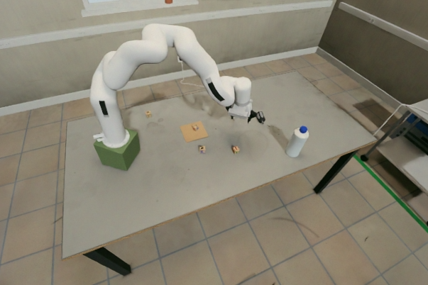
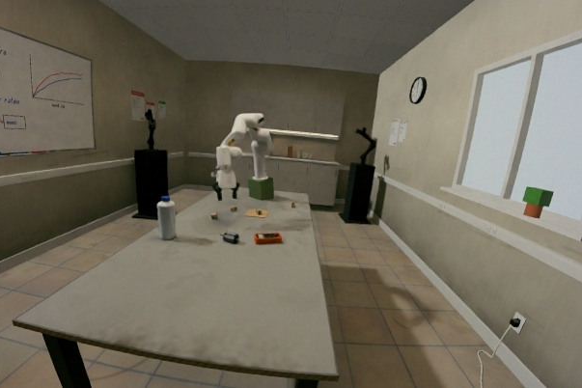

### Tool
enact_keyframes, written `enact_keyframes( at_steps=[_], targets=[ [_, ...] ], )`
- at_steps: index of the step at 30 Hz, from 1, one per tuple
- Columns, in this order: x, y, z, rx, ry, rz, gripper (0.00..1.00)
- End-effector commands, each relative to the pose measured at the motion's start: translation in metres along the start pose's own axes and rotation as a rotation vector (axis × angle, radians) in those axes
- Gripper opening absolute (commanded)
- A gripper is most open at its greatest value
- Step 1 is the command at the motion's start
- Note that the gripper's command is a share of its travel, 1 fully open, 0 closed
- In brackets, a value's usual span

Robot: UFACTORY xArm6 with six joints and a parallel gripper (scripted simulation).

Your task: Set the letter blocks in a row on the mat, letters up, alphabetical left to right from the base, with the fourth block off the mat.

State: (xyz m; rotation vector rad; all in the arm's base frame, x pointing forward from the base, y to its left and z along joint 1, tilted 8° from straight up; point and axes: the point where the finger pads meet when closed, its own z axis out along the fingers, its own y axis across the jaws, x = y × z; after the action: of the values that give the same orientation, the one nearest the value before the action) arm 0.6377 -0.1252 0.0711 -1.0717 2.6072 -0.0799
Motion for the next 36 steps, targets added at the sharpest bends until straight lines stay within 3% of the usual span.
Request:
enact_keyframes(
  at_steps=[1, 10, 36],
  targets=[
    [0.012, 0.004, 0.001, -0.017, 0.092, 0.020, 1.00],
    [0.042, 0.007, 0.001, -0.016, 0.235, 0.057, 1.00],
    [0.048, 0.007, 0.001, -0.011, 0.264, 0.065, 1.00]
  ],
)
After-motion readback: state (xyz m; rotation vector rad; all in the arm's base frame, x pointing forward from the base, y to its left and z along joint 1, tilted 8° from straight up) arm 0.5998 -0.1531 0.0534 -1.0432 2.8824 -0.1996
